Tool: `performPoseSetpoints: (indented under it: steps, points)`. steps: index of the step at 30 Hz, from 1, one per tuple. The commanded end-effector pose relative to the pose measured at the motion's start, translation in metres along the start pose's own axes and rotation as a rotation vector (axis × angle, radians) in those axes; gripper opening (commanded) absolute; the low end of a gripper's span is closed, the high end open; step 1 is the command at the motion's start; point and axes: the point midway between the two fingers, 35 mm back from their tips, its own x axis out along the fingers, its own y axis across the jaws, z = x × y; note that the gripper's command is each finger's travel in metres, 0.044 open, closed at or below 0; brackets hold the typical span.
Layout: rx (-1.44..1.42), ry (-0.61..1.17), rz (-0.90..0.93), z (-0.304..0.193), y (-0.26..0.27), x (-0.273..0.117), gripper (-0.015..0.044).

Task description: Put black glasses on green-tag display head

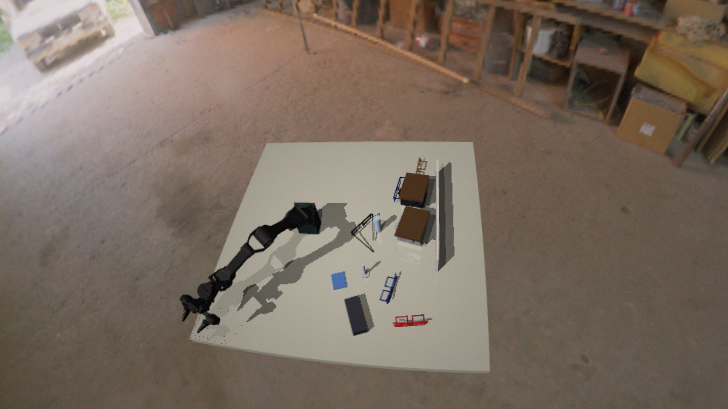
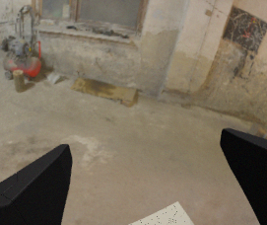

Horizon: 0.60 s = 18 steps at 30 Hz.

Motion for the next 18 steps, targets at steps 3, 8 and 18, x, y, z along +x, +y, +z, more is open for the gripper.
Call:
performPoseSetpoints:
  steps: [3,8,18]
  points:
    - [0.000,0.000,0.000,0.000,0.000,0.000,0.0440]
    - [0.000,0.000,0.000,0.000,0.000,0.000,0.0440]
    - [0.200,0.095,0.096,-0.033,0.085,0.006,0.0200]
